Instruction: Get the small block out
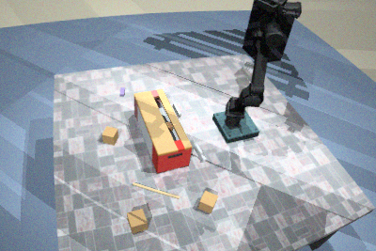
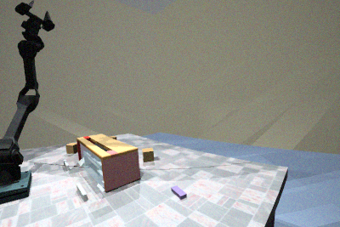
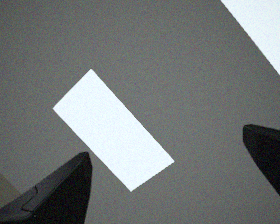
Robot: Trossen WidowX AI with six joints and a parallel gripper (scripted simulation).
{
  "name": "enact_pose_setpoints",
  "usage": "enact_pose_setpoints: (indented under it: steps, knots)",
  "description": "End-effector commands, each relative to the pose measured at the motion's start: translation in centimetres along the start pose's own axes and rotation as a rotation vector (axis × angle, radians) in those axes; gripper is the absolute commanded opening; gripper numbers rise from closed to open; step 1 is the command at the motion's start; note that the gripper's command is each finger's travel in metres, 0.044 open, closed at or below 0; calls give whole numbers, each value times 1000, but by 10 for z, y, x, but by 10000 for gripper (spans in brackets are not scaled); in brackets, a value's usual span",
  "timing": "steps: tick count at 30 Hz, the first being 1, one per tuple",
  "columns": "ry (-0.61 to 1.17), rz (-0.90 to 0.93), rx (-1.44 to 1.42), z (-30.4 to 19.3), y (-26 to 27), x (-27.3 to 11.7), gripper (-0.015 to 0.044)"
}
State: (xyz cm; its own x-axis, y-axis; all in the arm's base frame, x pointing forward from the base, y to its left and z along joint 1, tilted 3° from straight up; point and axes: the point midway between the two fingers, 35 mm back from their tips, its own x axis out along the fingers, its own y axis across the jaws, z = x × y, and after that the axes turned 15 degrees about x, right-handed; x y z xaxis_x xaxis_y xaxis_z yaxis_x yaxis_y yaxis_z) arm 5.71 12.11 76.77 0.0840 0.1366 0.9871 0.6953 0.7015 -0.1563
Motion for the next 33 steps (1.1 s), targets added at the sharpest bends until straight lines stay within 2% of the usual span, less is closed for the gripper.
enact_pose_setpoints:
  steps: [1, 9, 17, 25, 33]
  knots:
    - [88, -181, 93, -26, -72, -6, 400]
    - [286, -504, 315, -99, -177, -46, 400]
    - [527, -773, 519, -190, -231, -110, 400]
    - [796, -978, 707, -279, -235, -183, 400]
    - [1119, -1181, 888, -356, -198, -272, 400]
